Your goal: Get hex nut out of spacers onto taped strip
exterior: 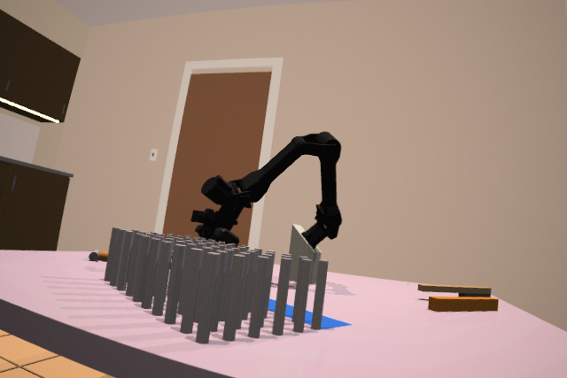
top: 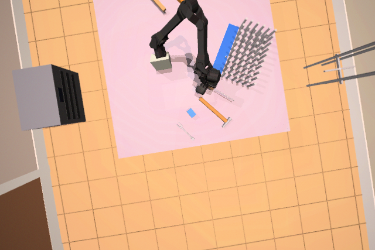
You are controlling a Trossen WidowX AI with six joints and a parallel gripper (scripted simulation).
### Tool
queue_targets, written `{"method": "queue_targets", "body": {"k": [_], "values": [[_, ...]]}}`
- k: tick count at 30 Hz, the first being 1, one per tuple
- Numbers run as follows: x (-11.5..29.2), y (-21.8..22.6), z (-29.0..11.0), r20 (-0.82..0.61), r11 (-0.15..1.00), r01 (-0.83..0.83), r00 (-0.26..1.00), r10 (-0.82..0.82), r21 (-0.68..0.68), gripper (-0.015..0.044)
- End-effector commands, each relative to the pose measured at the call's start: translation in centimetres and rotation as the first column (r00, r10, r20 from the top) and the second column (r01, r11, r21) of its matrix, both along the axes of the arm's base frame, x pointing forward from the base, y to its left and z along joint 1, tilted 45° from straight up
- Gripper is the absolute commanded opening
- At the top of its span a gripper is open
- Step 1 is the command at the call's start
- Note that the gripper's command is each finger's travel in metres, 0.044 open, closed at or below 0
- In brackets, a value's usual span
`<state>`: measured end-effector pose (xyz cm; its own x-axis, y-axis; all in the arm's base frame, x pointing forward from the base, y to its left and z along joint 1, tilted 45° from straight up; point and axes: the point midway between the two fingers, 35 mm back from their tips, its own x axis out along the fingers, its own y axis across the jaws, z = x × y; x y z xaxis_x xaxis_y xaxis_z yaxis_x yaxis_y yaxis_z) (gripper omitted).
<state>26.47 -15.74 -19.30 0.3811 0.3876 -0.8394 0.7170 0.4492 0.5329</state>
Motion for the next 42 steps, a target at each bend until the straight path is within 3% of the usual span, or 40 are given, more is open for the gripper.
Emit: {"method": "queue_targets", "body": {"k": [1, 25, 42], "values": [[0.0, 0.4, -0.2, 0.004, 1.000, 0.002, 1.000, -0.002, 0.002, 0.0000], [-0.2, 2.3, -1.6, 0.006, 1.000, 0.002, 1.000, -0.002, 0.006, 0.0000], [-0.2, 2.1, -1.4, 0.002, 1.000, 0.000, 1.000, 0.000, 0.004, 0.0440]]}}
